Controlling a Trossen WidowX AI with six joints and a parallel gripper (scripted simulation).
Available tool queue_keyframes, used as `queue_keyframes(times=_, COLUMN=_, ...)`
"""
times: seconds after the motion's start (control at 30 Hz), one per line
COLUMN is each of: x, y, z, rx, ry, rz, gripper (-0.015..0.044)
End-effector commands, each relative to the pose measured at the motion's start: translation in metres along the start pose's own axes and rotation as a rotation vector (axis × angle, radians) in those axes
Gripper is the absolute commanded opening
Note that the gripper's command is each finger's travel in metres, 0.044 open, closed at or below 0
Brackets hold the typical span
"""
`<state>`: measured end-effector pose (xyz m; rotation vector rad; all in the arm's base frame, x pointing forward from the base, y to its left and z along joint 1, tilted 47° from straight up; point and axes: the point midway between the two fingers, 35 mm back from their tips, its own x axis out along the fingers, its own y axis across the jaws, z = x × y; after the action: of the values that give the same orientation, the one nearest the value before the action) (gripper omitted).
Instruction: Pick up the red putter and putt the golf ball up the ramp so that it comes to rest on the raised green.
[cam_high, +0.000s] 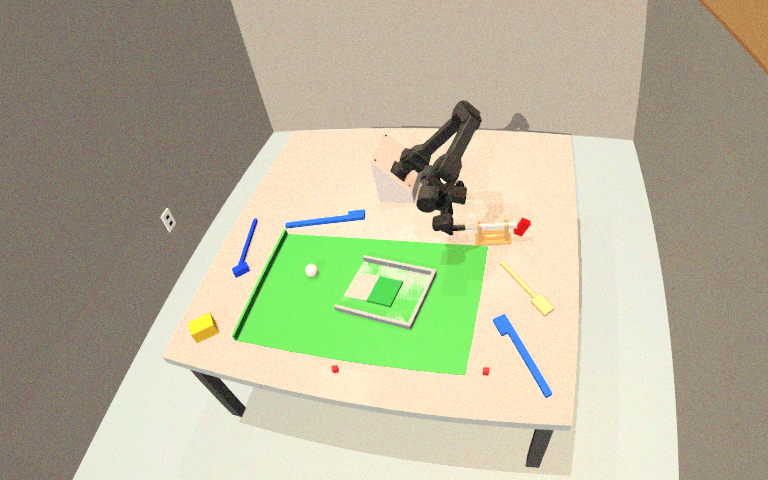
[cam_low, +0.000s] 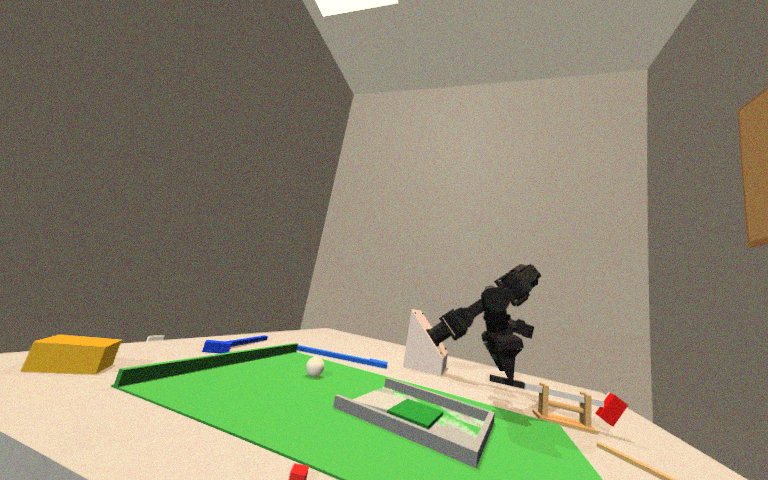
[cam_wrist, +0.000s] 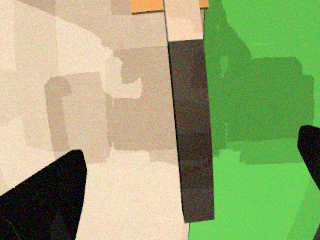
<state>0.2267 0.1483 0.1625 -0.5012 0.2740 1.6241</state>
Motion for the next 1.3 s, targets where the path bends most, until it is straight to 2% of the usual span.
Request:
queue_keyframes(times=0.0, x=0.004, y=0.0, z=0.0, rx=-0.001, ry=-0.003, rz=-0.003, gripper=0.044)
queue_keyframes(times=0.2, x=0.024, y=0.0, z=-0.005, rx=-0.001, ry=-0.005, rz=-0.004, gripper=0.044)
queue_keyframes(times=0.9, x=0.047, y=0.0, z=-0.011, rx=-0.001, ry=-0.006, rz=-0.004, gripper=0.044)
queue_keyframes(times=1.27, x=0.044, y=-0.001, z=-0.009, rx=-0.006, ry=-0.008, rz=-0.005, gripper=0.0151)
